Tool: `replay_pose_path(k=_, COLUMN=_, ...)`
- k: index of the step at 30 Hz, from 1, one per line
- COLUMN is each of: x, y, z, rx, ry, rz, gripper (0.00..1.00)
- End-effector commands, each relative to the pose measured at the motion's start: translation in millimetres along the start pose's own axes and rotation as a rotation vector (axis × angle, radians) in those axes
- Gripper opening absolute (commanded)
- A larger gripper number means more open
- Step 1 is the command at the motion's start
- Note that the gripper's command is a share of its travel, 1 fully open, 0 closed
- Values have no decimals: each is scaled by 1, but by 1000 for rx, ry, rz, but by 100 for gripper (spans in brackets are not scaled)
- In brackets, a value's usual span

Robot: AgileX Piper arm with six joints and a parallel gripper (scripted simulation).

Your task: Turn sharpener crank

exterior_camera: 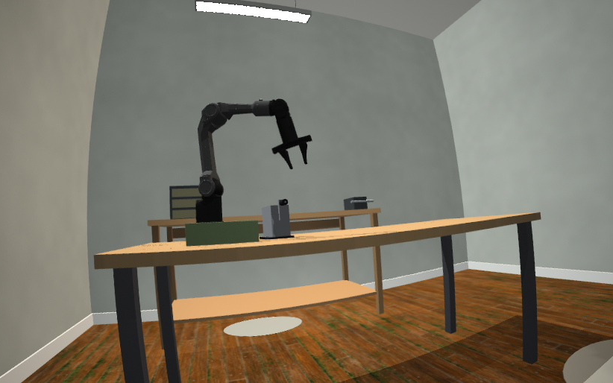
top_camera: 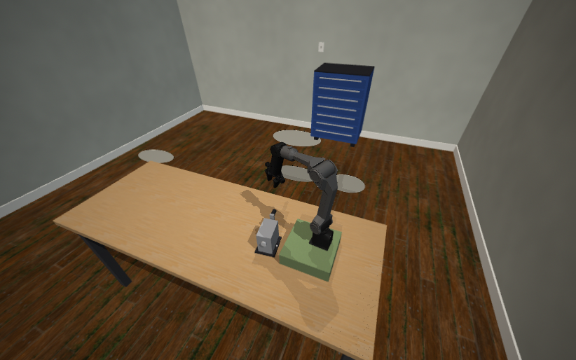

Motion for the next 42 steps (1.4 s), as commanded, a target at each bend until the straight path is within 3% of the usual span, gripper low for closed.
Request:
replay_pose_path(k=1, x=8, y=1, z=1, rx=4, ry=70, rz=-13, gripper=69)
replay_pose_path(k=42, x=48, y=14, z=-6, rx=24, ry=1268, rz=-44, gripper=69)
Point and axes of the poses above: the point where the finger pads meet when closed, its own y axis out along the fingers, its own x axis across the jaws, z = x × y, the point moved 2 cm from there along -y, back along the fingers, and after that the axes turned 13 degrees about y, right-handed, at the moved point
